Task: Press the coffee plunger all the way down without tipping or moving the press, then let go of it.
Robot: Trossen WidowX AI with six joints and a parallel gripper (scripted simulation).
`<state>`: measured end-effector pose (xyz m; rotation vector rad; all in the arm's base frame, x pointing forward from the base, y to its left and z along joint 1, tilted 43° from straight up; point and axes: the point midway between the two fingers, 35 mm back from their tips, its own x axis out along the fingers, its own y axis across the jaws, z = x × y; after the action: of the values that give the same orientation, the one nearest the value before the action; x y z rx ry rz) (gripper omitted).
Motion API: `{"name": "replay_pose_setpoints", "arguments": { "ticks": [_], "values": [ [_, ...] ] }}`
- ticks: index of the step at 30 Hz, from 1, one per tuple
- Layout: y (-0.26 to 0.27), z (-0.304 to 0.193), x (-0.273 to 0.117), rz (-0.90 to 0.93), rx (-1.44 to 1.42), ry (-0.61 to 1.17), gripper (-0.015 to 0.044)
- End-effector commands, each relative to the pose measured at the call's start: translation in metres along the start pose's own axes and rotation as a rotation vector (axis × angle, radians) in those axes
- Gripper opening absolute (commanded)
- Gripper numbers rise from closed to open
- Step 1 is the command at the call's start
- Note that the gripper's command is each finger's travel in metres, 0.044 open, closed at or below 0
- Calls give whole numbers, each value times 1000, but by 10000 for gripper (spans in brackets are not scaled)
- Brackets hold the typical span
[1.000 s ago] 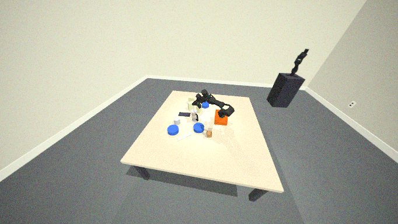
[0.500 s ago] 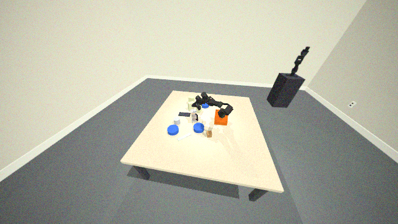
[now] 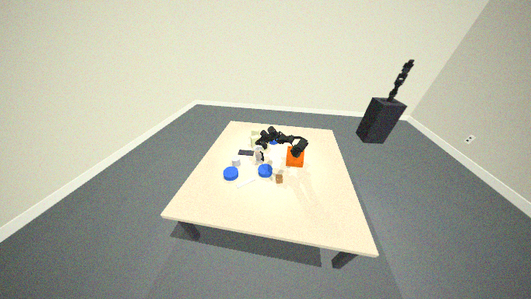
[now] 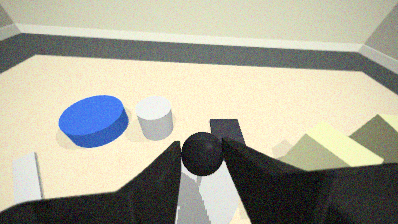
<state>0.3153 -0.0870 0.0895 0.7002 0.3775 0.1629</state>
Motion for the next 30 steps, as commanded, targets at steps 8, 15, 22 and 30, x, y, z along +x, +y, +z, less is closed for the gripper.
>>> {"name": "replay_pose_setpoints", "arguments": {
  "ticks": [8, 15, 22, 30],
  "values": [
    [0, -15, 10, 6, 32, 40, 122],
    [-1, -15, 11, 6, 32, 39, 122],
    [-1, -14, 11, 6, 32, 39, 122],
    [-2, -13, 12, 6, 32, 39, 122]
  ]
}}
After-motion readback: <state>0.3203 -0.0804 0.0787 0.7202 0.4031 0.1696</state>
